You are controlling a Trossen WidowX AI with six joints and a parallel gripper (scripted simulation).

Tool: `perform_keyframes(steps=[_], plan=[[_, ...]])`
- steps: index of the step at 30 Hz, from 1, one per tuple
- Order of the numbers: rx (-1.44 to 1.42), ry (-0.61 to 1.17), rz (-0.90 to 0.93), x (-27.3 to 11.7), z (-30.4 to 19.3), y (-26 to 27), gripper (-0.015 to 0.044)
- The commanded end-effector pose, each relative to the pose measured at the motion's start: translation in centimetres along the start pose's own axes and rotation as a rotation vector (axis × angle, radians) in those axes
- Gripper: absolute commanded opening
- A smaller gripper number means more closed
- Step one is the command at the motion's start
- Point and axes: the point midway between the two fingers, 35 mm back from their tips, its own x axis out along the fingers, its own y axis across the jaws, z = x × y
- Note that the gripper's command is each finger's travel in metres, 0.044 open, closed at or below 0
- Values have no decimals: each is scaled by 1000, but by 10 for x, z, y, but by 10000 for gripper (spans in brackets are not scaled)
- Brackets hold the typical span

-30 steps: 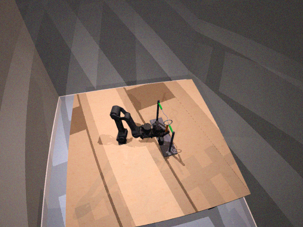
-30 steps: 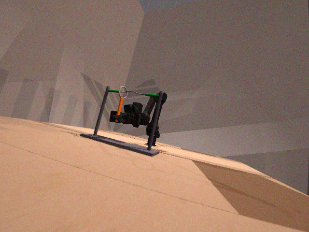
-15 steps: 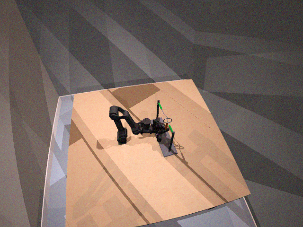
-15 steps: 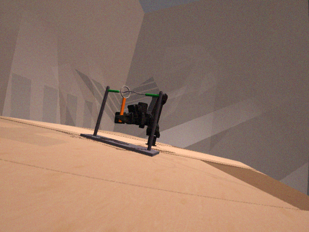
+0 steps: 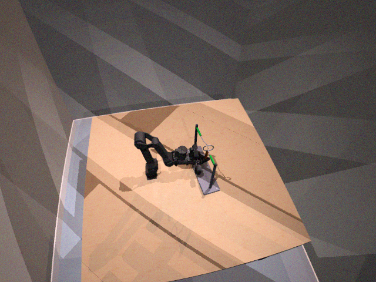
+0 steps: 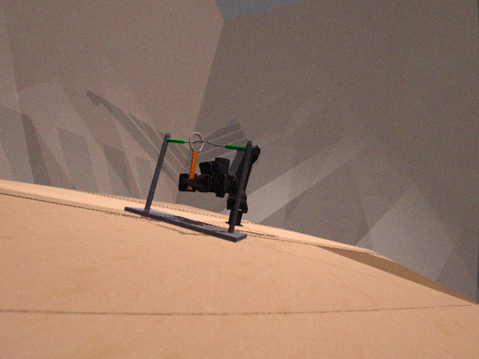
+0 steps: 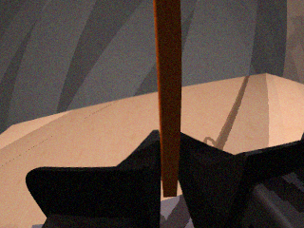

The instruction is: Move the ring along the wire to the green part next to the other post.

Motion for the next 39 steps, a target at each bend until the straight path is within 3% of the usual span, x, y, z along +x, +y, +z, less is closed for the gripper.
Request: perform_keyframes(steps=[1, 15, 39], plan=[[-7, 24, 38, -4, 4, 2, -150], [-84, 220, 258, -29, 6, 4, -150], [-312, 189, 375, -30, 8, -1, -150]])
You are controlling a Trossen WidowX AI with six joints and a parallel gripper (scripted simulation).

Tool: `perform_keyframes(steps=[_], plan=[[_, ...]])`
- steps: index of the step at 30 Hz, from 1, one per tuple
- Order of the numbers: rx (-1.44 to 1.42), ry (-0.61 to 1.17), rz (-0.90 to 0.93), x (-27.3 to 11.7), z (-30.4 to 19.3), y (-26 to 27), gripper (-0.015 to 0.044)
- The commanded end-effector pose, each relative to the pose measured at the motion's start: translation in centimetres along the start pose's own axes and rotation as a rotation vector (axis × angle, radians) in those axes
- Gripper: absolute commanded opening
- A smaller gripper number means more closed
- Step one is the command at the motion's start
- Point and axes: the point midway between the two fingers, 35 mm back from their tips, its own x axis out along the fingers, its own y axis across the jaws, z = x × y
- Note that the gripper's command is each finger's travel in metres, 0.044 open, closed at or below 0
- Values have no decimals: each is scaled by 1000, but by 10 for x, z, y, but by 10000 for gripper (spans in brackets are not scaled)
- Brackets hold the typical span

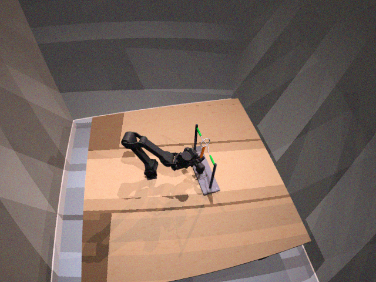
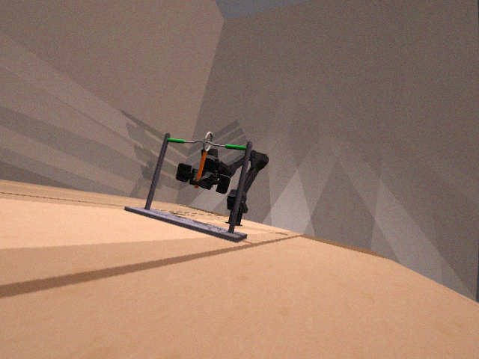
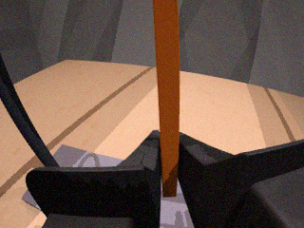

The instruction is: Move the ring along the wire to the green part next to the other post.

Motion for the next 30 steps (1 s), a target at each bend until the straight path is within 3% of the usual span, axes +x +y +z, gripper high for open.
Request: perform_keyframes(steps=[1, 30], plan=[[-37, 1, -9, 0, -1, 0, -150], [99, 63, -121, -5, -1, 44, -150]])
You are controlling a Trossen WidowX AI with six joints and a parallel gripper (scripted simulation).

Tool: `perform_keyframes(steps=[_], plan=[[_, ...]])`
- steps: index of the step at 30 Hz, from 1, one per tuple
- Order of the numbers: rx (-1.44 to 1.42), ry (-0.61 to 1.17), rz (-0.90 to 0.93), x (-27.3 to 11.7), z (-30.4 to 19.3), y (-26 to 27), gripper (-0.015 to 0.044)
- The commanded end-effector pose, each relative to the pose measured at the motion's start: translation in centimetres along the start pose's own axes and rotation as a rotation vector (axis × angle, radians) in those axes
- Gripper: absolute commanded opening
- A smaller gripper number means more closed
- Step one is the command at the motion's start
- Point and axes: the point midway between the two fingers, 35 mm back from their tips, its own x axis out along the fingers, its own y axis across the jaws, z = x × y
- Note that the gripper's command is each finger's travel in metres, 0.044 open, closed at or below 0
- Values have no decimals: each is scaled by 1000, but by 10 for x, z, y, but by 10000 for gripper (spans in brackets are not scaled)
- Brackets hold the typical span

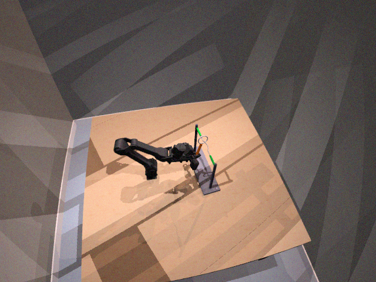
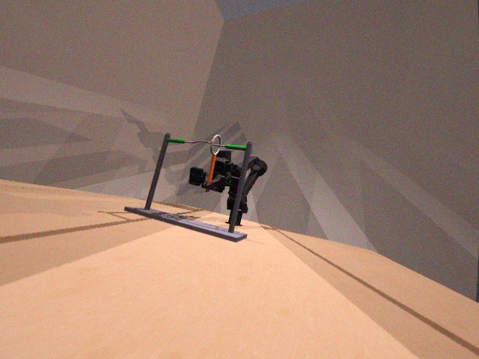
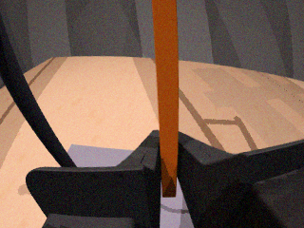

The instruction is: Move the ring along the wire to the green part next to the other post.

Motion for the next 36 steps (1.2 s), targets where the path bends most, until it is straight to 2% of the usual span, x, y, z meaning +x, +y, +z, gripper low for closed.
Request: perform_keyframes(steps=[1, 36], plan=[[36, -2, -13, -1, 0, 8, -150], [99, -19, -9, 3, 5, 51, -150]])
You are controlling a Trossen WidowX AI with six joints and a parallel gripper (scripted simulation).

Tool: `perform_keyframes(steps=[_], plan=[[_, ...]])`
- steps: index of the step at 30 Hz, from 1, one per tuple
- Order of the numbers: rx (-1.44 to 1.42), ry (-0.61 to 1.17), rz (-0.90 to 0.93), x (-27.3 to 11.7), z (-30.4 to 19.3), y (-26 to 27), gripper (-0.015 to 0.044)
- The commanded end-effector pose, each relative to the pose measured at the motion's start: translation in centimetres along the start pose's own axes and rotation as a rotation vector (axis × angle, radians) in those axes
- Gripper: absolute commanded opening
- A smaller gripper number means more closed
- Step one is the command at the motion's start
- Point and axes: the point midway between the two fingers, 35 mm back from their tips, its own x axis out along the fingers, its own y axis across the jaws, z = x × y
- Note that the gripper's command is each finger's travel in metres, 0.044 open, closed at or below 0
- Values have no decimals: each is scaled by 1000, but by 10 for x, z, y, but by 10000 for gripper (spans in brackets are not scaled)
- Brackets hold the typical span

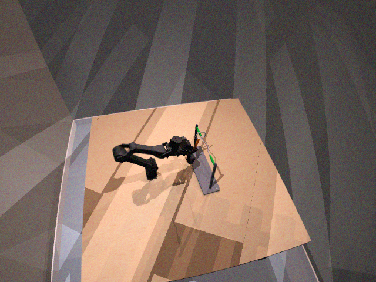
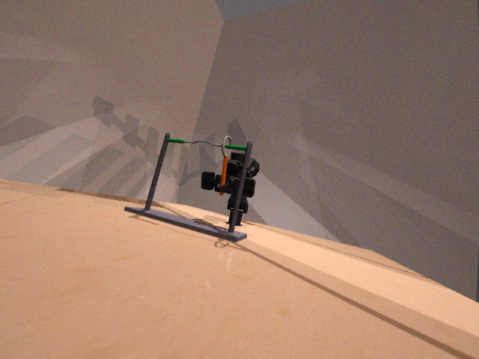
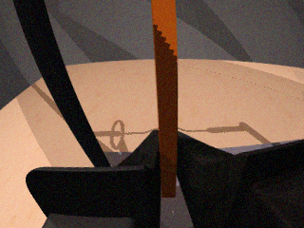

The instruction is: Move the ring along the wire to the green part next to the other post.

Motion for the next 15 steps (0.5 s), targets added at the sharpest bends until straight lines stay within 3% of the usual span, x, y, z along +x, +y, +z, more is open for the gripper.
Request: perform_keyframes(steps=[1, 15], plan=[[4, -4, 0, 1, 0, 4, -150], [5, -6, 7, 3, -2, 14, -150]])
